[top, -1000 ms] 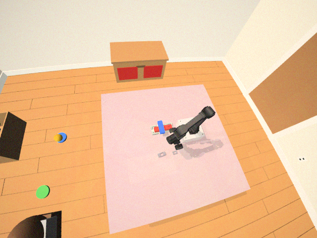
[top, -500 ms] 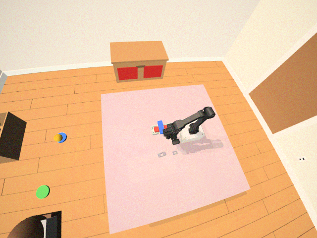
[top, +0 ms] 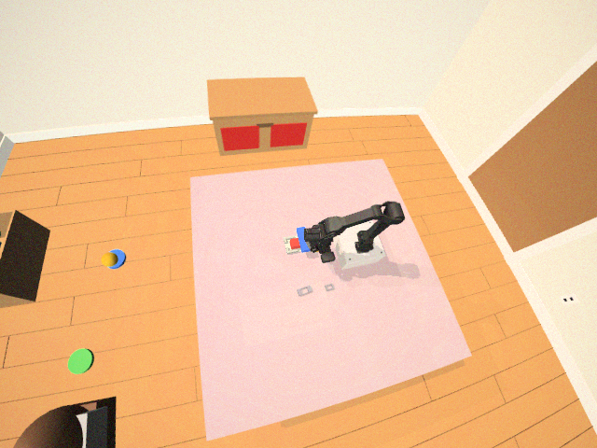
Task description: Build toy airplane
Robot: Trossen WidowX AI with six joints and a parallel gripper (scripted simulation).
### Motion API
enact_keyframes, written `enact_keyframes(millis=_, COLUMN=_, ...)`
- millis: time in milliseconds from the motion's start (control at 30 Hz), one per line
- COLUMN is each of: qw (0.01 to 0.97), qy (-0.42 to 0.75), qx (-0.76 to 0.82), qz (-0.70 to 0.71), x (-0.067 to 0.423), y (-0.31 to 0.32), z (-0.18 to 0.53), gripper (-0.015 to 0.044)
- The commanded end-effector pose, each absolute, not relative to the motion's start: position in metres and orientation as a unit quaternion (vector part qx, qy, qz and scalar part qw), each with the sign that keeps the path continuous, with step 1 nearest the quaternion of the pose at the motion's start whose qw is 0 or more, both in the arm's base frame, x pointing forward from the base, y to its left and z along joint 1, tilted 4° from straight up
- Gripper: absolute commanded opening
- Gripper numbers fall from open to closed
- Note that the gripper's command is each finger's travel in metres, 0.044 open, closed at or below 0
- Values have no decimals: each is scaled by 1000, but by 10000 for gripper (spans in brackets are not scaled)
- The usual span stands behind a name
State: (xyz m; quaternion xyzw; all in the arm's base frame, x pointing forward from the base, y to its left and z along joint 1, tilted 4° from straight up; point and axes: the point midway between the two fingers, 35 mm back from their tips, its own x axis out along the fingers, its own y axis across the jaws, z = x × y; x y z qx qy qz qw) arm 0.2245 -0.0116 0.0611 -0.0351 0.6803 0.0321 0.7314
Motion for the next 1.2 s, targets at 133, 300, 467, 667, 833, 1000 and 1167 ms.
enact_keyframes(millis=133, qw=732, qy=679, qx=-32, qz=32, x=222, y=-35, z=56, gripper=0)
enact_keyframes(millis=300, qw=733, qy=679, qx=-31, qz=30, x=218, y=-51, z=53, gripper=0)
enact_keyframes(millis=467, qw=734, qy=678, qx=-30, qz=28, x=213, y=-67, z=50, gripper=0)
enact_keyframes(millis=667, qw=735, qy=677, qx=-28, qz=25, x=206, y=-85, z=46, gripper=0)
enact_keyframes(millis=833, qw=735, qy=677, qx=-27, qz=23, x=199, y=-99, z=43, gripper=0)
enact_keyframes(millis=1000, qw=736, qy=676, qx=-27, qz=23, x=198, y=-101, z=43, gripper=65)
enact_keyframes(millis=1167, qw=736, qy=676, qx=-27, qz=23, x=198, y=-101, z=43, gripper=65)
